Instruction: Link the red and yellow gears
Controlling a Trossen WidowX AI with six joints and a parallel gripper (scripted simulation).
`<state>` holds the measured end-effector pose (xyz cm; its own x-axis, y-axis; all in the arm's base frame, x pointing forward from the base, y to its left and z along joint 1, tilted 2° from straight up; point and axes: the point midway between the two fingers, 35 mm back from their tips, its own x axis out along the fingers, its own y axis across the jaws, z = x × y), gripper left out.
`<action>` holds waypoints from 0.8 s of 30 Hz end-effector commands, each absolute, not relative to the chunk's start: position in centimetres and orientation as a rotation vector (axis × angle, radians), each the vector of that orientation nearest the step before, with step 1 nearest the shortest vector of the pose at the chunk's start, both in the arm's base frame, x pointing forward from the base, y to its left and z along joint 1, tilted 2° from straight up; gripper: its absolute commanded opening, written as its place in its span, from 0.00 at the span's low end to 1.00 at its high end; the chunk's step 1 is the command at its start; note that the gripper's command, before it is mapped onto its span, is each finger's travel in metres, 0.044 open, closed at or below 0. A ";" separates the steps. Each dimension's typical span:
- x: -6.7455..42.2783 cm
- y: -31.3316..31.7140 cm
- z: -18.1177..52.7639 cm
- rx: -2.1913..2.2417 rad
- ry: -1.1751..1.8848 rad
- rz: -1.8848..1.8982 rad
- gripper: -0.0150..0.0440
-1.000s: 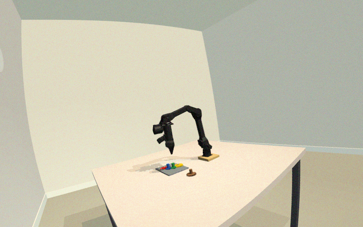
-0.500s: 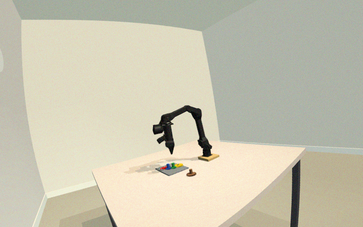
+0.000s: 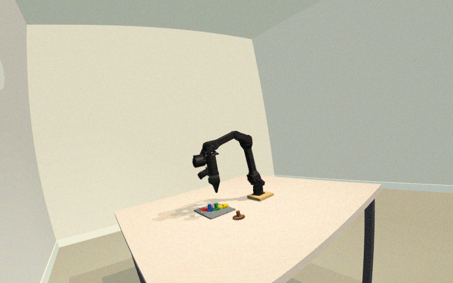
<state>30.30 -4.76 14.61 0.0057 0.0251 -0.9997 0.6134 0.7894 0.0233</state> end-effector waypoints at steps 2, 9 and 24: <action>30.8 2.0 15.8 0.524 1.511 -0.475 1.00; 28.4 12.0 17.9 0.509 1.518 -0.418 1.00; 23.0 20.9 19.3 0.537 1.524 -0.464 1.00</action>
<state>22.99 20.86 19.23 0.0036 0.0469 -0.9989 0.5858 0.8095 0.0401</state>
